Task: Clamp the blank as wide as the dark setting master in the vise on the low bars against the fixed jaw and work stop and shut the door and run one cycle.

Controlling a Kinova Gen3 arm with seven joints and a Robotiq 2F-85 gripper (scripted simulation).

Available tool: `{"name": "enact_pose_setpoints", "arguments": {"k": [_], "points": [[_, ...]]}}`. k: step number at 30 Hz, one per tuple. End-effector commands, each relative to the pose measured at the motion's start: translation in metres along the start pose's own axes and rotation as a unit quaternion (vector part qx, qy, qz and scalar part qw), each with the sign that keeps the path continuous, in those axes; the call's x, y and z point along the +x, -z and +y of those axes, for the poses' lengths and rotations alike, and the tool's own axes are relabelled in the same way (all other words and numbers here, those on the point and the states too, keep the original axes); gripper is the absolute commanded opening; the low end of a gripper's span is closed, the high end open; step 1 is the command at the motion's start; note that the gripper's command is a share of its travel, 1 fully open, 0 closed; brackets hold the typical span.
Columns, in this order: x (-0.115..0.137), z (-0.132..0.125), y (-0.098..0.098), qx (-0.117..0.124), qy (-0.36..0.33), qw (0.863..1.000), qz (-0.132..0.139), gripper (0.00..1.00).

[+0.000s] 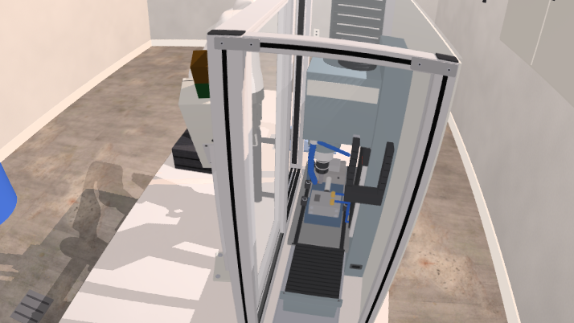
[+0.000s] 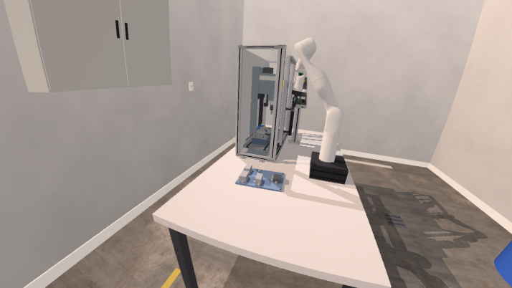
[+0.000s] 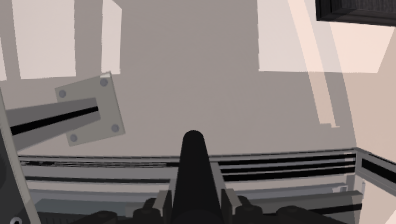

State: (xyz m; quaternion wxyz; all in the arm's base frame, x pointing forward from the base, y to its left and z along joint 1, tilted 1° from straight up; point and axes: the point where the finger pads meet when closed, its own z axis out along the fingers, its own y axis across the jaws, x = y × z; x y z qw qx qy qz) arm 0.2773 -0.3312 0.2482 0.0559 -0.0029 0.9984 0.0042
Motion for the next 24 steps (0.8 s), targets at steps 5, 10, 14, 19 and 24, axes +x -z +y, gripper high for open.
{"name": "enact_pose_setpoints", "arguments": {"k": [5, 10, 14, 19, 24], "points": [[0.0, 0.0, 0.001, 0.0, 0.0, 1.0, -0.001, 0.39], [0.0, 0.0, 0.001, 0.0, 0.0, 1.0, -0.001, 0.39], [0.0, 0.0, 0.001, 0.0, 0.0, 1.0, -0.001, 0.39], [0.0, 0.006, 0.001, 0.0, 0.0, 1.0, -0.001, 0.39], [0.0, 0.01, 0.001, 0.0, 0.0, 1.0, -0.001, 0.39]]}}
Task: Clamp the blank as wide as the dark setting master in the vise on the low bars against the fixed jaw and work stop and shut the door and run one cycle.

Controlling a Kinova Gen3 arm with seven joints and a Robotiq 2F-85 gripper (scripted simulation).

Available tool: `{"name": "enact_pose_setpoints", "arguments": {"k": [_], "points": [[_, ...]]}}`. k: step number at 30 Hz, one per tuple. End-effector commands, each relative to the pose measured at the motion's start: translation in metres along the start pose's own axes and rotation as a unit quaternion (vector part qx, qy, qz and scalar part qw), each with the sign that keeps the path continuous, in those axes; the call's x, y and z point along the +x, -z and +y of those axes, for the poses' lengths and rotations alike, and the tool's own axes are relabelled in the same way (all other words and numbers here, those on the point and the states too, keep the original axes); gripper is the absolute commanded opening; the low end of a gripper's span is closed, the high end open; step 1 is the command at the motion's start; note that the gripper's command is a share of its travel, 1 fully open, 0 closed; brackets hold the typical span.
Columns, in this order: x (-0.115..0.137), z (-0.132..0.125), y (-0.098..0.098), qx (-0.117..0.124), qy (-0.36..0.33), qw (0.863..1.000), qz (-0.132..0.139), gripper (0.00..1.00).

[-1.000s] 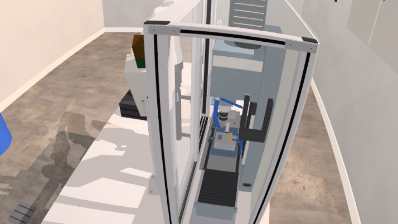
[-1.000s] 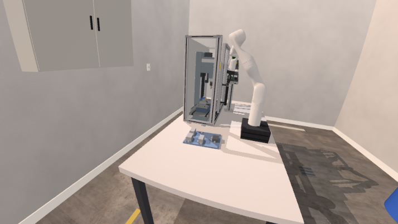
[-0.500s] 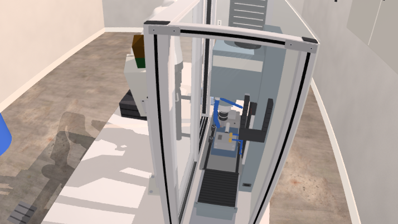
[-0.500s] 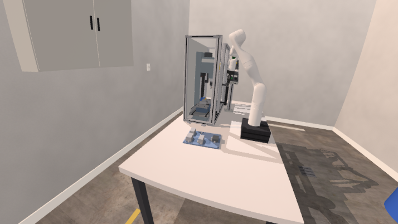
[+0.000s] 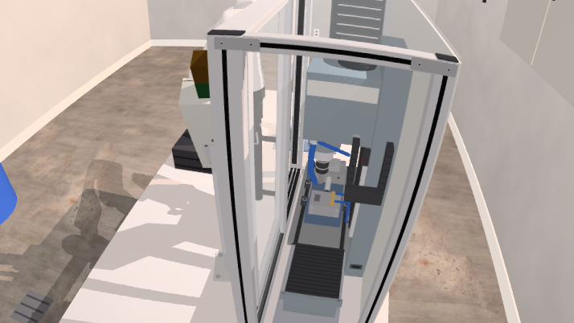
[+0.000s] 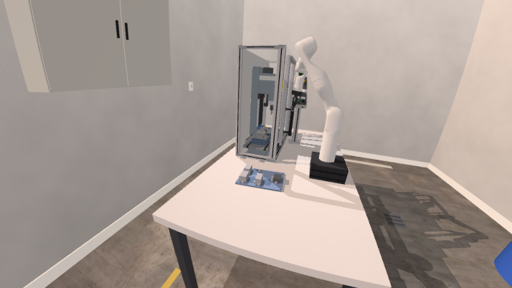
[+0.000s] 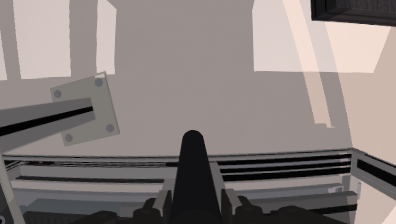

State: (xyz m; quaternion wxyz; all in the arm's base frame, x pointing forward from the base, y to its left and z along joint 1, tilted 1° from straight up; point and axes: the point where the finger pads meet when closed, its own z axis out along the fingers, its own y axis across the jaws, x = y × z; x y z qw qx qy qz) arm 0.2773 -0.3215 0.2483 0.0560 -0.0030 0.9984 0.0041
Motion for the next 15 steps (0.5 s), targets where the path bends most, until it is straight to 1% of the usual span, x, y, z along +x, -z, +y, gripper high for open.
{"name": "enact_pose_setpoints", "arguments": {"k": [1, 9, 14, 15], "points": [[0.0, 0.0, 0.001, 0.0, 0.0, 1.0, 0.0, 0.39], [0.0, 0.0, 0.001, 0.0, 0.0, 1.0, 0.0, 0.39], [0.0, 0.04, 0.0, 0.0, 0.0, 1.0, 0.0, 0.39], [0.0, 0.04, 0.0, 0.0, 0.0, 1.0, 0.0, 0.39]]}}
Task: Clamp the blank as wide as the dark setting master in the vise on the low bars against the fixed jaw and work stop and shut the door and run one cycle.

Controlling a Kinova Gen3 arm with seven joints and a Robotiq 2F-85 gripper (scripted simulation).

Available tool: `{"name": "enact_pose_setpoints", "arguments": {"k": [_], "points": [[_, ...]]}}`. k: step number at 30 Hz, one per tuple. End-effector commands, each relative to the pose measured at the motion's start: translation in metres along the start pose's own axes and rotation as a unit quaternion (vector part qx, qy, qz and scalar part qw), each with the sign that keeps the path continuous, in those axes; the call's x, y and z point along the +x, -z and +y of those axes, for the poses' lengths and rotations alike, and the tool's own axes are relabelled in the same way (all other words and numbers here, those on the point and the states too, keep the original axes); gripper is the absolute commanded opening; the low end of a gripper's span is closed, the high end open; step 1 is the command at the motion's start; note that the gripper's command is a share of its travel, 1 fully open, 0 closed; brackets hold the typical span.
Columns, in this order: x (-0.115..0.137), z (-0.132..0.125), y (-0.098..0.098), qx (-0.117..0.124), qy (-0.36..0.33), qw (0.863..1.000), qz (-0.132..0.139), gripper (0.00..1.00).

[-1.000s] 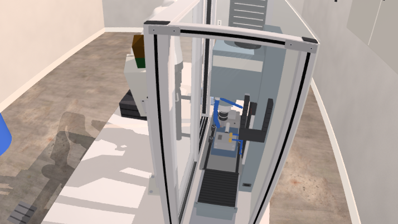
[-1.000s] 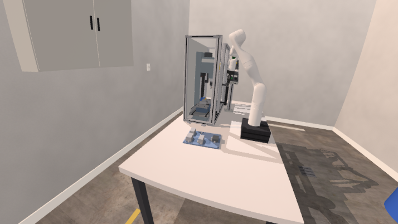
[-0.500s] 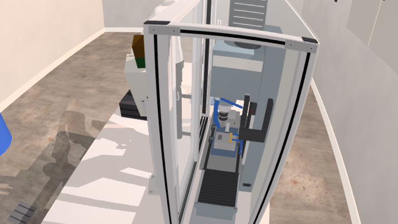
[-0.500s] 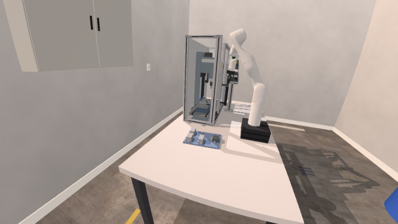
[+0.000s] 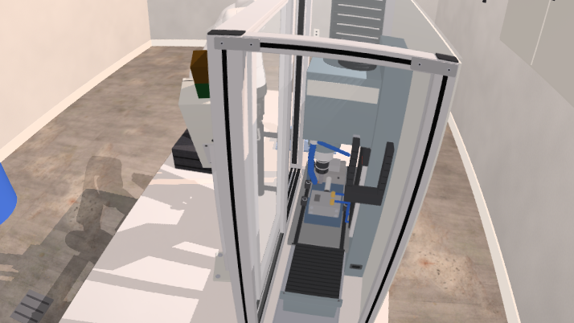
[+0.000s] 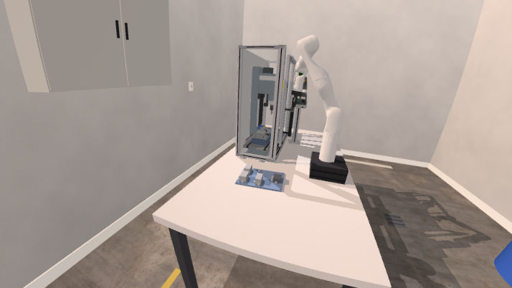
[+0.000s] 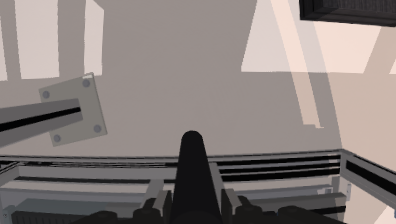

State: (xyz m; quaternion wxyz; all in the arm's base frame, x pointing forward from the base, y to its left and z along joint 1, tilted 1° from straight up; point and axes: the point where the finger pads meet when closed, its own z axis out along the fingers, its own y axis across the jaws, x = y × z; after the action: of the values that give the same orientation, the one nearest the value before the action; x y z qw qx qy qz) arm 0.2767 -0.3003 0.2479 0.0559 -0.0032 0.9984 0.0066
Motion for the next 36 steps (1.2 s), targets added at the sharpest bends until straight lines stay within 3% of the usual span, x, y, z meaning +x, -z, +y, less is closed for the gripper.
{"name": "enact_pose_setpoints", "arguments": {"k": [1, 11, 16, 28, 33, 36], "points": [[-0.001, 0.019, 0.001, 0.003, 0.0, 1.0, -0.001, 0.39], [-0.001, 0.019, 0.001, 0.003, 0.0, 1.0, -0.001, 0.39], [-0.001, 0.059, 0.001, 0.003, 0.0, 1.0, -0.001, 0.39], [-0.001, 0.059, 0.001, 0.003, 0.0, 1.0, -0.001, 0.39], [-0.001, 0.099, 0.0, 0.002, 0.0, 1.0, -0.001, 0.39], [-0.001, 0.099, 0.0, 0.002, 0.0, 1.0, -0.001, 0.39]]}}
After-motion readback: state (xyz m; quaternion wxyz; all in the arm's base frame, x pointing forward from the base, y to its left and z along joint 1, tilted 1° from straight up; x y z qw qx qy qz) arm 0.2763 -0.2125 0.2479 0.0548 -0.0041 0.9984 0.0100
